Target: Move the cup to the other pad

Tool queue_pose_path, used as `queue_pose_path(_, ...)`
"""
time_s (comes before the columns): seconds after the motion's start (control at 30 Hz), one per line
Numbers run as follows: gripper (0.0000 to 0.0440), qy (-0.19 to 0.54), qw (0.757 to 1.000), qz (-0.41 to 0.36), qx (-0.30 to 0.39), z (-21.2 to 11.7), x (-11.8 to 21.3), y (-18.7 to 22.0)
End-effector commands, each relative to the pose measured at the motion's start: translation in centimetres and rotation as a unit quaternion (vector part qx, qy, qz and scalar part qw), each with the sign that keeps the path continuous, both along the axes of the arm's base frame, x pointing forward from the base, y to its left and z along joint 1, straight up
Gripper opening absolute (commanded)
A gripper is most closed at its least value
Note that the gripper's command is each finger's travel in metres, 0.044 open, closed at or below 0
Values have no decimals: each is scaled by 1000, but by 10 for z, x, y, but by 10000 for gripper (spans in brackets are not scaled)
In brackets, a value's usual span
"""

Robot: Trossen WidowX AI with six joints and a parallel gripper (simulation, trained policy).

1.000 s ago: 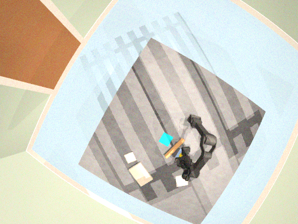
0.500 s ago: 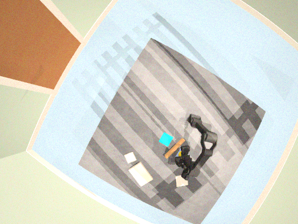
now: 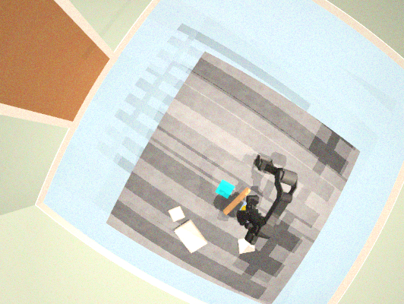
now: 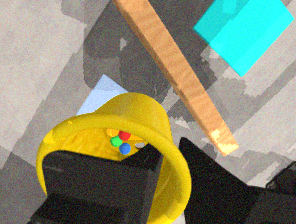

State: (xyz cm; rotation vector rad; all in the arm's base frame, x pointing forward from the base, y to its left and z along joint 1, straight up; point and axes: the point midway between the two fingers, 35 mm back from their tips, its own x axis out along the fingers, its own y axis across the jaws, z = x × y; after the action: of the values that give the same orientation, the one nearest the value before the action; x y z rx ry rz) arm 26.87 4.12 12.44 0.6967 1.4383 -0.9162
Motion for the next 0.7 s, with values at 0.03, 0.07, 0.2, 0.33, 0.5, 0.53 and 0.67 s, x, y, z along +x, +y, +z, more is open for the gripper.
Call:
queue_pose_path(0.03,12,-21,999,-28,8,17,1,-9)
queue_pose_path(0.07,11,-25,999,-33,8,19,1,-11)
queue_pose_path(0.2,6,-41,998,-52,10,27,3,-20)
queue_pose_path(0.33,3,-57,996,-71,9,33,6,-32)
queue_pose_path(0.5,0,-77,993,-94,8,38,9,-47)
queue_pose_path(0.53,0,-81,992,-98,7,39,10,-50)
queue_pose_path(0.67,0,-95,989,-115,4,42,11,-63)
